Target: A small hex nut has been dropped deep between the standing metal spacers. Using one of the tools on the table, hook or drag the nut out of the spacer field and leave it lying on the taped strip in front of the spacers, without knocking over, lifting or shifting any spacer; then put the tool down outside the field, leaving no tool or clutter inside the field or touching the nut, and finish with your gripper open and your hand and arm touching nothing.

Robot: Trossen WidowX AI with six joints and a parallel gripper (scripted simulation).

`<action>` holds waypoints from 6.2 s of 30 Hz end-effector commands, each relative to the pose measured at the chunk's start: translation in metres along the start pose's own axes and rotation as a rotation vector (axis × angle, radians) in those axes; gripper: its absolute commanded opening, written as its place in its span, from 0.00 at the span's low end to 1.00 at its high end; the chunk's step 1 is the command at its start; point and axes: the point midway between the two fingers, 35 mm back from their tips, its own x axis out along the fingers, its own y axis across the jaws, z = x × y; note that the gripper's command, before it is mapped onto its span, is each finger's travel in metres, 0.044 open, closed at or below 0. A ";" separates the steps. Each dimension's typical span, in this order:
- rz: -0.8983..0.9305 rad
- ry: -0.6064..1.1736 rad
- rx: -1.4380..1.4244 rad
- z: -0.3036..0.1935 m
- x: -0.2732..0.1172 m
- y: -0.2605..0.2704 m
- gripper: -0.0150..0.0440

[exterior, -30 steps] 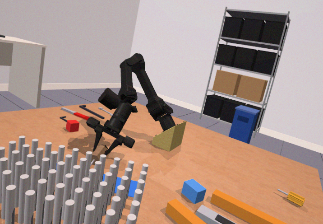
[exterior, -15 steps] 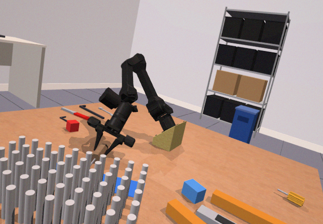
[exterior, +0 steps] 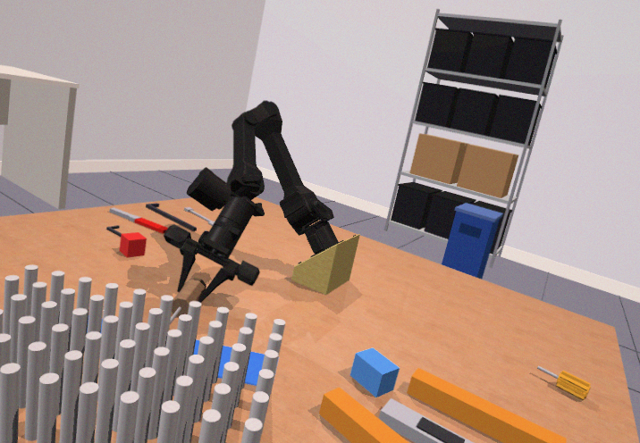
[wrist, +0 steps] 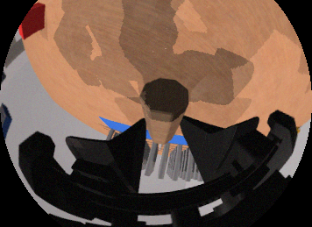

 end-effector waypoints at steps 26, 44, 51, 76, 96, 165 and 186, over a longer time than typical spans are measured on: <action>-0.002 0.005 -0.003 0.011 -0.008 0.000 0.25; -0.002 0.004 -0.004 0.018 -0.013 0.000 0.25; -0.002 0.004 -0.004 0.021 -0.015 0.000 0.25; -0.003 0.004 -0.004 0.030 -0.021 0.000 0.25; -0.003 0.004 -0.004 0.038 -0.026 0.000 0.25; -0.039 -0.002 0.011 0.016 -0.104 0.024 0.25; -0.048 0.018 -0.024 -0.026 -0.150 0.036 0.25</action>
